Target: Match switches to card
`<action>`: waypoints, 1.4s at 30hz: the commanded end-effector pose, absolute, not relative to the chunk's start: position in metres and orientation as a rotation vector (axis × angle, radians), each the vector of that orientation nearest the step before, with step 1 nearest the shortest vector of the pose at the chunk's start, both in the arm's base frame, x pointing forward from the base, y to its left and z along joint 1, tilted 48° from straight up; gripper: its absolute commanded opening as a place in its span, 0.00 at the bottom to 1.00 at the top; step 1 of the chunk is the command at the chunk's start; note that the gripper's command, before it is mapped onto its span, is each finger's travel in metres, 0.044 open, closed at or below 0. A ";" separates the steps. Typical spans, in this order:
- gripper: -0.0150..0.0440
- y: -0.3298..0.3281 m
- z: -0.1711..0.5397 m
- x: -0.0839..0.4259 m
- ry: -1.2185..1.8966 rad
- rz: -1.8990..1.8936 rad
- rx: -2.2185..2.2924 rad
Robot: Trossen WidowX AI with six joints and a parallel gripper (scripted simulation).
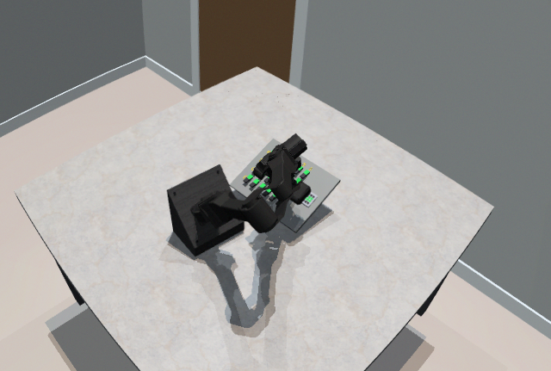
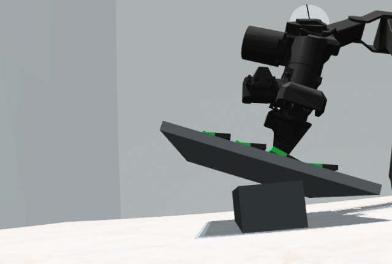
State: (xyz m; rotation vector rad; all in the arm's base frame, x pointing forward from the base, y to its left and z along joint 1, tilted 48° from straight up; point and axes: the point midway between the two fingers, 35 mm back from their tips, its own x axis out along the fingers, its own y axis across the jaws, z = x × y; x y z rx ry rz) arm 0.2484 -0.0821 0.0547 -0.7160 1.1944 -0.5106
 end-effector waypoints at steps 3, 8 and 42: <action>0.25 -0.082 0.053 0.249 1.197 -0.503 -0.717; 0.25 -0.083 0.053 0.249 1.197 -0.503 -0.717; 0.25 -0.037 0.093 0.233 1.224 -0.511 -0.710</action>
